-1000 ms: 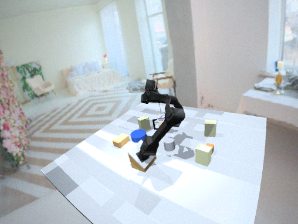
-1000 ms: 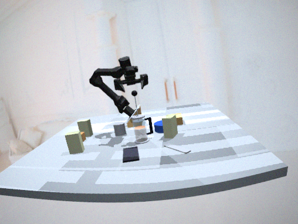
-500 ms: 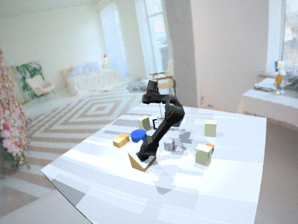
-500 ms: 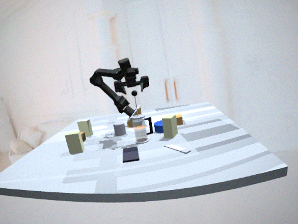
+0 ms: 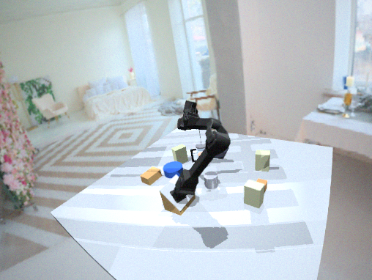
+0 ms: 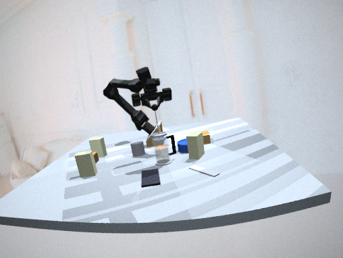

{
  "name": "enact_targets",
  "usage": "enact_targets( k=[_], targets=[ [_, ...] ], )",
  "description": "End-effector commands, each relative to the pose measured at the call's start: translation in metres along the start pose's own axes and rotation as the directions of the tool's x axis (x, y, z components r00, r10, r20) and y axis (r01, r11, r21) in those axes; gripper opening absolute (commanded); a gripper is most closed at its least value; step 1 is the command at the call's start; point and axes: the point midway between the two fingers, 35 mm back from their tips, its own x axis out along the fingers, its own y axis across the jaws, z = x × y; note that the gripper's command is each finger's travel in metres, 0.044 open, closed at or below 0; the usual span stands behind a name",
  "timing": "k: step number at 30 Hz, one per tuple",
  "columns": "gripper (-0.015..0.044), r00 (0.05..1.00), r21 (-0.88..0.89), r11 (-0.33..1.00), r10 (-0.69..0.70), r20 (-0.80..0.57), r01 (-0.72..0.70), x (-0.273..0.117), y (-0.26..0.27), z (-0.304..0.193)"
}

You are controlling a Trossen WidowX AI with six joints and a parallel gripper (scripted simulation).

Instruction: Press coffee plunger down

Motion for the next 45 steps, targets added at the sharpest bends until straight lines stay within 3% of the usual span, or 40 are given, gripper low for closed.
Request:
enact_targets(
  k=[1,45],
  targets=[
    [0.0123,1.0,-0.005,1.0,0.0,-0.002,0.0,0.001,0.0,-0.001],
    [0.0123,1.0,-0.005,1.0,0.001,-0.004,-0.001,0.042,0.003,-0.054]
  ],
)
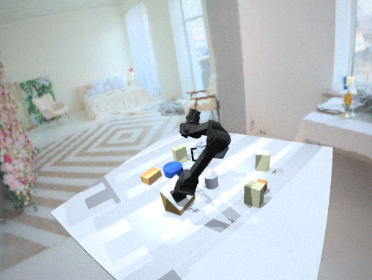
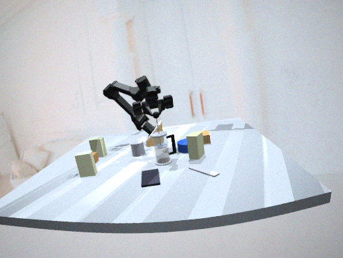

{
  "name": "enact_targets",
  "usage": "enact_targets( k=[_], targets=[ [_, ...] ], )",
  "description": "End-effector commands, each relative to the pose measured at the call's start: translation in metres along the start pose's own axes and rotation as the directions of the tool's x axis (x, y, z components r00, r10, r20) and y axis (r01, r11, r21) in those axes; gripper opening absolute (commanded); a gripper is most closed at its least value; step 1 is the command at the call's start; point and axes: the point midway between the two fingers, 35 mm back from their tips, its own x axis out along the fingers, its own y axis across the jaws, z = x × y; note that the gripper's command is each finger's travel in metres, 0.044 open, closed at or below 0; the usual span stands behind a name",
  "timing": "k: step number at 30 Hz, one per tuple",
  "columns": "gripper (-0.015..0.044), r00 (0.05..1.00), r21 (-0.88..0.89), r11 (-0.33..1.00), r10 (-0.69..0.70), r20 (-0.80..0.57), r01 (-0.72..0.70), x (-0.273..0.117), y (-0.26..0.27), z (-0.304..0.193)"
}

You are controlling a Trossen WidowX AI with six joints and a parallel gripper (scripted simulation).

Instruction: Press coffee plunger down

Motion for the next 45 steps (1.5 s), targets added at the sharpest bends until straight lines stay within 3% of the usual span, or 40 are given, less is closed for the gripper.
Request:
enact_targets(
  k=[1,45],
  targets=[
    [0.0123,0.998,-0.035,0.999,-0.003,-0.064,0.001,0.011,0.001,-0.03],
    [0.0123,0.998,-0.036,0.999,-0.007,-0.06,0.005,0.036,0.0,-0.045]
  ],
)
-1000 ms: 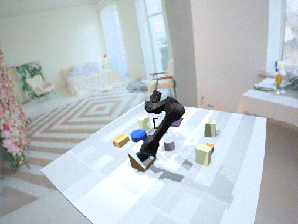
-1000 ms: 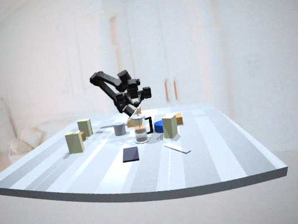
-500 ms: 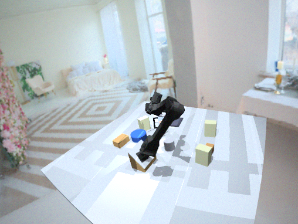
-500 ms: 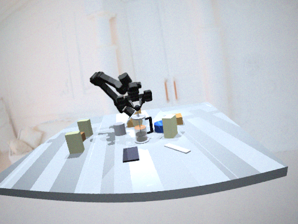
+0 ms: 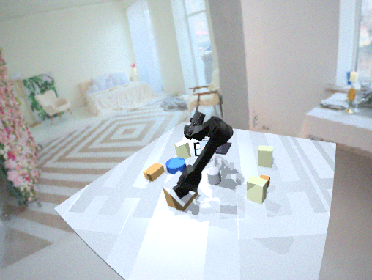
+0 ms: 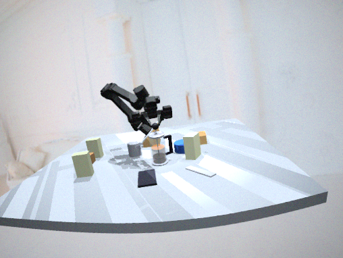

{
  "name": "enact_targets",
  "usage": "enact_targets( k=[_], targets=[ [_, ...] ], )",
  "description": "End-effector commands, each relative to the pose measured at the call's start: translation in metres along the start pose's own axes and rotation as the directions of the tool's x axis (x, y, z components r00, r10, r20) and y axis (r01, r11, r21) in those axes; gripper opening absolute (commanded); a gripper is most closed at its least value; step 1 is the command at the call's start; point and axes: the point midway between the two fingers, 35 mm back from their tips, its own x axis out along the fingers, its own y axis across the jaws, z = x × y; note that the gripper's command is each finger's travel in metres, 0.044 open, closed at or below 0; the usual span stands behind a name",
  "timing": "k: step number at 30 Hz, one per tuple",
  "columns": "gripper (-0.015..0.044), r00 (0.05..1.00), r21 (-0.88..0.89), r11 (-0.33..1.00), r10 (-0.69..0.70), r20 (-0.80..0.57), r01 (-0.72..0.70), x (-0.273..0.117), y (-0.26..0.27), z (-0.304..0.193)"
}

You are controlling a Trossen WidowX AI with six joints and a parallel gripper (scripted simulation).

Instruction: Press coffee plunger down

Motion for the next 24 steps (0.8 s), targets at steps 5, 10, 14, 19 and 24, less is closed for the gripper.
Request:
enact_targets(
  k=[5,10,14,19,24],
  targets=[
    [0.0123,0.999,-0.02,1.0,-0.007,-0.036,0.006,0.0057,0.0001,-0.0108],
    [0.0123,0.999,-0.02,1.0,-0.007,-0.036,0.006,0.006,0.0003,-0.0106],
    [0.0123,0.999,-0.02,1.0,-0.007,-0.036,0.006,0.0062,0.0006,-0.0103],
    [0.0123,0.999,-0.02,1.0,-0.007,-0.036,0.006,0.0065,0.0007,-0.01],
    [0.0123,0.999,-0.02,1.0,-0.007,-0.036,0.006,0.0068,0.001,-0.0097]
  ],
)
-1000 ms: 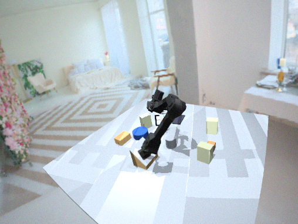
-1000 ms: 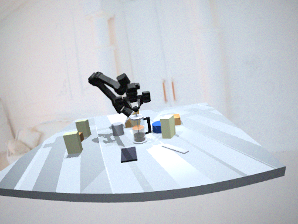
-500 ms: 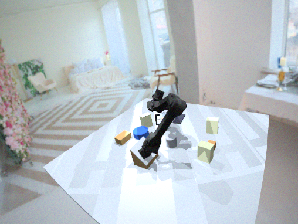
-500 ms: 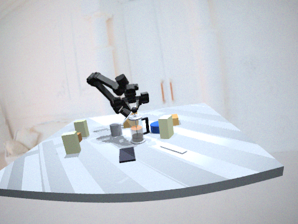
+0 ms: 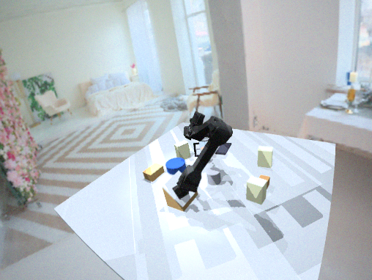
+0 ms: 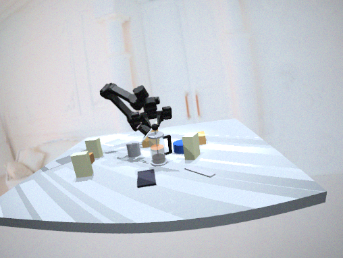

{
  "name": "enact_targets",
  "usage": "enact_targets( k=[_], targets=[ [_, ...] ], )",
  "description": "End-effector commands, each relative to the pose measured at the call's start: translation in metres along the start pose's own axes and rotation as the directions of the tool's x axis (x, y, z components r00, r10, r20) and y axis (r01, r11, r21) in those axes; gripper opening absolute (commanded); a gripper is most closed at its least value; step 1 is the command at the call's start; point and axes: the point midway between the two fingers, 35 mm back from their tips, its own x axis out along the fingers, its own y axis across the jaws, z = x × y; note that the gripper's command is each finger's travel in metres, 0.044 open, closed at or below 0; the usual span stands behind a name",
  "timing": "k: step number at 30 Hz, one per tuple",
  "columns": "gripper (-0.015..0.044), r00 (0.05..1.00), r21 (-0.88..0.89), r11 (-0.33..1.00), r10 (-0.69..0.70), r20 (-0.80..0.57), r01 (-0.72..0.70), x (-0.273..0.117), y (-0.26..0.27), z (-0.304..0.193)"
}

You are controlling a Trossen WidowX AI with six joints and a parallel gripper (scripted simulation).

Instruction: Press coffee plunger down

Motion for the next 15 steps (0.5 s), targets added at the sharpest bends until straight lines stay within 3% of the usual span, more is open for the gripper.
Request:
enact_targets(
  k=[1,15],
  targets=[
    [0.0123,1.0,-0.014,1.0,-0.003,-0.026,0.003,0.0043,-0.0001,-0.0078],
    [0.0123,1.0,-0.014,1.0,-0.003,-0.026,0.003,0.0052,0.0003,-0.0071]
  ],
)
